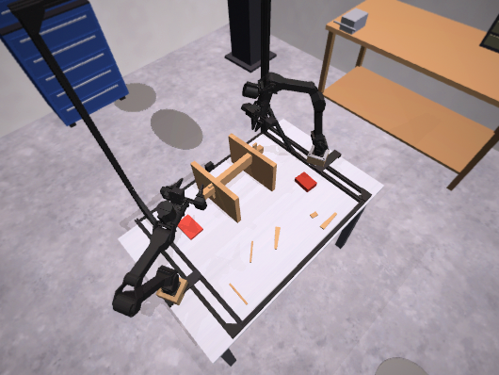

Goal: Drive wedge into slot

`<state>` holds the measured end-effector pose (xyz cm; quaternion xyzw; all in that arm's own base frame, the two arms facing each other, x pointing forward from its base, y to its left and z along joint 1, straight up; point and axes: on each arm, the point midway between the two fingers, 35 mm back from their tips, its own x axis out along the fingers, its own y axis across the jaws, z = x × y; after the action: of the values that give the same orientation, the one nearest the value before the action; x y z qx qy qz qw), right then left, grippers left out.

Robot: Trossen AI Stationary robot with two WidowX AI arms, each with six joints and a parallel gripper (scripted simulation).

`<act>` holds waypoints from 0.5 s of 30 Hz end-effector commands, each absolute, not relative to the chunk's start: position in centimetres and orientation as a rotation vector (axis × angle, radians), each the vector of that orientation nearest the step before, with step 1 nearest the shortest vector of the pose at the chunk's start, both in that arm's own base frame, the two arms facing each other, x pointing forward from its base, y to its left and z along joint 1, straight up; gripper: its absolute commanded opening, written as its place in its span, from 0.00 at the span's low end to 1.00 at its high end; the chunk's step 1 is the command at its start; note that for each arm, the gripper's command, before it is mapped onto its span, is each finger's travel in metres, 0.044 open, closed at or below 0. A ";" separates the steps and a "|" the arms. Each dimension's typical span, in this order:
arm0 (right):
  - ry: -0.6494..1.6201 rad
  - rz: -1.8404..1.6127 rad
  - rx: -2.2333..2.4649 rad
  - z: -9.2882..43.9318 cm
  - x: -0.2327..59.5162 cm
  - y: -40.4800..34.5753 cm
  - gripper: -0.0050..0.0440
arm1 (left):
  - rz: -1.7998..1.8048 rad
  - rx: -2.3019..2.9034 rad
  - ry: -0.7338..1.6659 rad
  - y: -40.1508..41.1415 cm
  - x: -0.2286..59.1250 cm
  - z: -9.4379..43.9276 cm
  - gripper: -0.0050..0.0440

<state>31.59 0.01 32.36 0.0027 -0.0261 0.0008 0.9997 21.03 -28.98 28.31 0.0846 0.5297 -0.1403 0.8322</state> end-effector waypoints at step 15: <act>-0.052 0.002 0.005 32.4 31.6 0.0 1.00 | -0.299 0.183 1.126 -28.7 21.0 21.8 0.10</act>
<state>31.59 0.01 32.36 0.0027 -0.0260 0.0008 0.9997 21.04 -28.81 22.01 0.0877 0.5328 -0.1384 0.8302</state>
